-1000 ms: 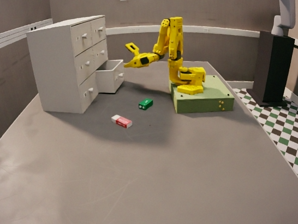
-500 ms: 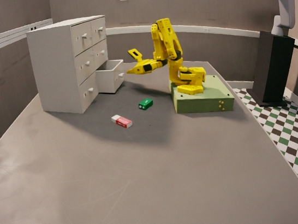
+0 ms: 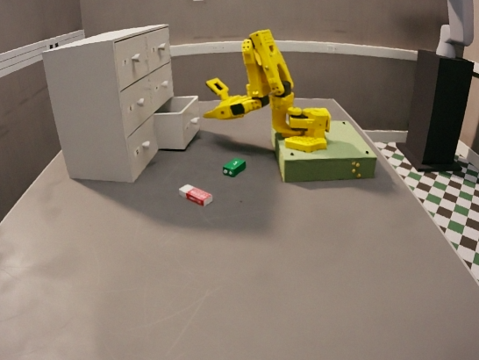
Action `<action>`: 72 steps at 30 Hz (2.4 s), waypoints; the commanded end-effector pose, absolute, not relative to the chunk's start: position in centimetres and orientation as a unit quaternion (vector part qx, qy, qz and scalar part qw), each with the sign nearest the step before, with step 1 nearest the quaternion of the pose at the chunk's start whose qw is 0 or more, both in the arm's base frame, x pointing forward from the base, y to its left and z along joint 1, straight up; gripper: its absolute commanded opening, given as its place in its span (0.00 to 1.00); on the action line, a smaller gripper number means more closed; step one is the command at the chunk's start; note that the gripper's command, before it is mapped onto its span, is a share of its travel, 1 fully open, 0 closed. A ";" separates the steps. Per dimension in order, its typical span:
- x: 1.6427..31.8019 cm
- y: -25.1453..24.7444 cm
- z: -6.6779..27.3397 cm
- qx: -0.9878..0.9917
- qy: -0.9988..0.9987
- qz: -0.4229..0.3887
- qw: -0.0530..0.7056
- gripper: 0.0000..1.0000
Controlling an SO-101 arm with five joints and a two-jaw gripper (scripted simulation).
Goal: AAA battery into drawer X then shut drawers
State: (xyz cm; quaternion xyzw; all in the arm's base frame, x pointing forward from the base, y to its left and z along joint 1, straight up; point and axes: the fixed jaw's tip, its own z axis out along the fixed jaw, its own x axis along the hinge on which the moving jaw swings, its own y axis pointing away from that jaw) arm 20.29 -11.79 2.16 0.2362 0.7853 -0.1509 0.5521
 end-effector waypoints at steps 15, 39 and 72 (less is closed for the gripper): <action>20.5 -11.5 1.9 0.228 0.788 -0.149 0.553 0.21; 21.9 -11.8 1.1 0.220 0.790 -0.143 0.554 0.21; 23.8 -12.1 0.1 0.210 0.793 -0.137 0.556 0.21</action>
